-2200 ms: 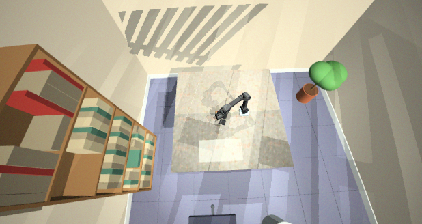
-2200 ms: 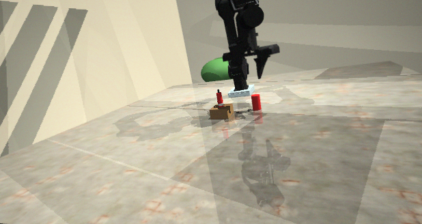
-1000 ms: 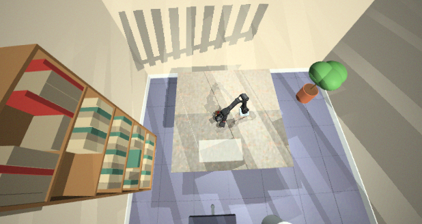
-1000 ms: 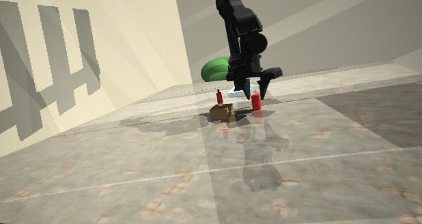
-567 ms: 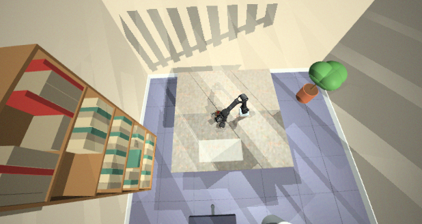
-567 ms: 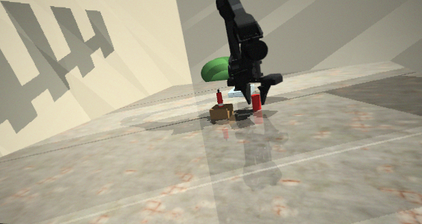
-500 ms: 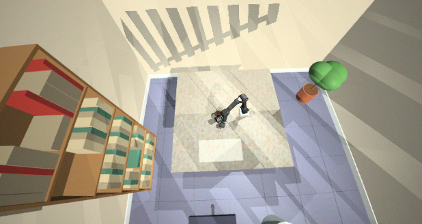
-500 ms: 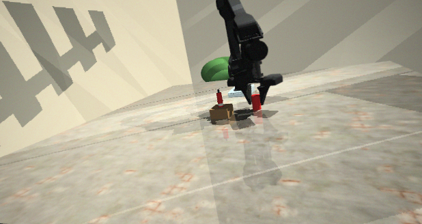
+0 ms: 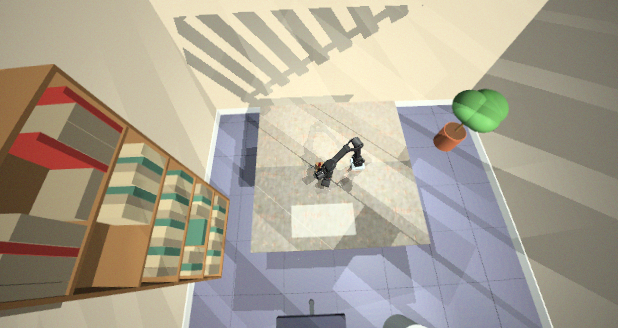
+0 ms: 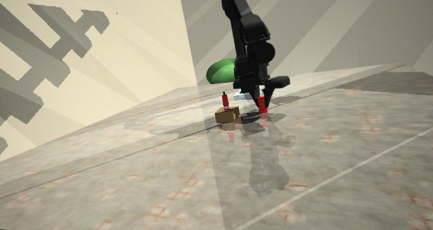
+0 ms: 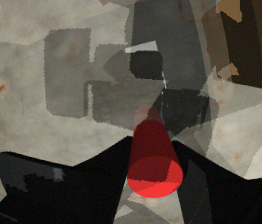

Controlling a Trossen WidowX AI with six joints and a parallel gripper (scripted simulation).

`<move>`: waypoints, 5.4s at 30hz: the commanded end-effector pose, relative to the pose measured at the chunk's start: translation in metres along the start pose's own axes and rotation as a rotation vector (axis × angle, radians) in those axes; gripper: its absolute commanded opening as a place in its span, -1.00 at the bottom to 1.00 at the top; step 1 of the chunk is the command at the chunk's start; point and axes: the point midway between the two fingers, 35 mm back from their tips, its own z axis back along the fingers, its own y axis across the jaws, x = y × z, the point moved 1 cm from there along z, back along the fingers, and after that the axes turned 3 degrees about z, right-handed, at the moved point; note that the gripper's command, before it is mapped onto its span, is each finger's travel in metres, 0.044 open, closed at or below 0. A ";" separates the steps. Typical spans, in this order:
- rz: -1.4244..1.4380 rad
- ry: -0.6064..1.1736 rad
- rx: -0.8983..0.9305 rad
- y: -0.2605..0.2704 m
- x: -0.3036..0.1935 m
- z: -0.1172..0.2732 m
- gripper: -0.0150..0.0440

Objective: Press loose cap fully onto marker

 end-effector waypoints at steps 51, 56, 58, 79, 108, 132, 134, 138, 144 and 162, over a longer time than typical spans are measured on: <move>0.002 -0.009 0.002 -0.066 0.074 0.102 -0.49; 0.003 -0.010 0.000 -0.080 0.084 0.110 -0.49; 0.003 -0.011 -0.001 -0.086 0.087 0.113 -0.49; 0.003 -0.011 -0.001 -0.087 0.089 0.092 -0.49; 0.003 -0.011 -0.001 -0.088 0.089 0.054 -0.49; -0.001 -0.013 -0.004 -0.088 0.089 0.054 0.22; -0.001 -0.013 -0.004 -0.088 0.089 0.054 0.40; -0.001 -0.013 -0.004 -0.088 0.089 0.054 0.75; -0.001 -0.013 -0.004 -0.088 0.089 0.062 1.00; 0.343 -0.011 -0.003 -0.090 0.087 0.119 0.29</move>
